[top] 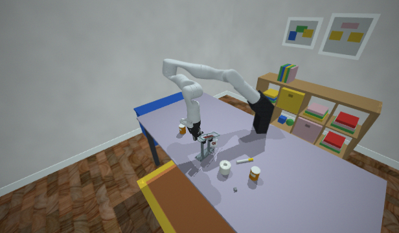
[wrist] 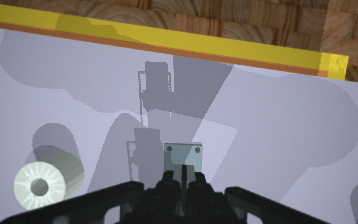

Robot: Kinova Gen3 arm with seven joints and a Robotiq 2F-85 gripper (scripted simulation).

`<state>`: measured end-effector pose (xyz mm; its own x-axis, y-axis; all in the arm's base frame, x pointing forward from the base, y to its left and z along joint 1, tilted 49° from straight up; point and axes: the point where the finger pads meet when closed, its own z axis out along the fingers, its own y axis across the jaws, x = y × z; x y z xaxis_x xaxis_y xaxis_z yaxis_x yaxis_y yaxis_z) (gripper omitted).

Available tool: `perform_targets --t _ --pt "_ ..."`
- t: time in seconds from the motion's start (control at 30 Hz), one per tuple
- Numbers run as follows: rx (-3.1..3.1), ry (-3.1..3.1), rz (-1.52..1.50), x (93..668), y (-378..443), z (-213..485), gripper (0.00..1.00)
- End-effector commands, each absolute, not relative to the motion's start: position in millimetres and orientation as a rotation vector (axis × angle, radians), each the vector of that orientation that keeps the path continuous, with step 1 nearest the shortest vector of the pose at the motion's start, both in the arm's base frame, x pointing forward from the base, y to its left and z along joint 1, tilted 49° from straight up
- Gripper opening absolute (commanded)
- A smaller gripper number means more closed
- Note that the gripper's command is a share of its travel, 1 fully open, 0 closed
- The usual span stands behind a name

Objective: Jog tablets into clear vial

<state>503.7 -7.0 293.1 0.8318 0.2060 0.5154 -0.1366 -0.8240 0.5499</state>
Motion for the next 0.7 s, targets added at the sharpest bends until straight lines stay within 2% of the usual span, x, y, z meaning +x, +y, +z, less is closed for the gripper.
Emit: perform_targets --t 0.0,0.43,0.67 --pt "2.420 0.052 0.771 502.0 -7.6 291.6 0.00" --pt "2.420 0.052 0.771 480.7 -23.5 262.5 0.00" --pt "2.420 0.052 0.771 485.3 -20.1 268.7 0.00"
